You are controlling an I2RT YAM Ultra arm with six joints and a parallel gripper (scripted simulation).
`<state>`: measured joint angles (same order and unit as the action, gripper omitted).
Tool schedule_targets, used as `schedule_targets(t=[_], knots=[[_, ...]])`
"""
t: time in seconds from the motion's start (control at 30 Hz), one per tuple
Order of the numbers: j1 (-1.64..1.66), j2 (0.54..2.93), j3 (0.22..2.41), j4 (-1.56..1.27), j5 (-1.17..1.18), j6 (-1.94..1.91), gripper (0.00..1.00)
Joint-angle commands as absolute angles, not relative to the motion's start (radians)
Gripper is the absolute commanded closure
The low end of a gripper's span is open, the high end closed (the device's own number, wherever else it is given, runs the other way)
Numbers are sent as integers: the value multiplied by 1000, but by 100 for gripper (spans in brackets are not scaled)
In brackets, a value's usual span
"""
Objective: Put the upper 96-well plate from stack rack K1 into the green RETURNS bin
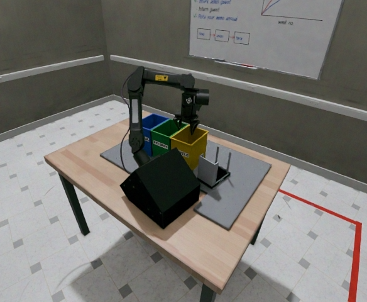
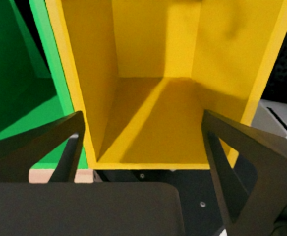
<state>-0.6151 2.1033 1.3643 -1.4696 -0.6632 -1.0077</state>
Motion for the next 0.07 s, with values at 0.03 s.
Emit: schedule_targets(t=[0.03], knots=[[-644,2087,1402,-1470,-676,-1015,18]])
